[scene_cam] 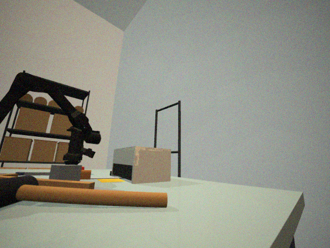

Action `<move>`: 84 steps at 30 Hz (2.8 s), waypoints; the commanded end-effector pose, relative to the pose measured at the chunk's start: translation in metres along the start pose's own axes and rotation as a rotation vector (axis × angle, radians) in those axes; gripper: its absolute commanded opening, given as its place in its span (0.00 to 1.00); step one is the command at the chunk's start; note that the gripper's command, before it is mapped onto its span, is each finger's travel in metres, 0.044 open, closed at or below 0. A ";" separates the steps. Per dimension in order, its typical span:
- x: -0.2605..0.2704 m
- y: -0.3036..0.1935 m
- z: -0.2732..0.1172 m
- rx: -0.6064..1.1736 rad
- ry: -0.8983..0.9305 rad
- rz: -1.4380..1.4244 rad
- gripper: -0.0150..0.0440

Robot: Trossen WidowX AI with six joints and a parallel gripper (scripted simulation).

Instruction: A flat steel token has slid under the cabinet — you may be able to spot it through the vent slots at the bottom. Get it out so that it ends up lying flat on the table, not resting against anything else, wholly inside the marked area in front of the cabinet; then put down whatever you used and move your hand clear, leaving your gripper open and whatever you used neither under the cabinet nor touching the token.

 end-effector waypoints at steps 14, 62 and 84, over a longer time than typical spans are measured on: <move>0.005 -0.021 0.001 0.001 -0.002 0.004 0.25; 0.020 -0.084 0.001 0.006 0.000 0.004 0.25; 0.028 -0.087 -0.001 0.006 0.000 0.068 0.25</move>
Point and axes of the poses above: the point midway between the two fingers, 35 mm back from their tips, its own z axis out along the fingers, its own x axis across the jaws, y = z × x, the point moved 5 cm from there along -z, back along the fingers, and after that the axes turned 12 degrees about -z, right-handed, at the moved point
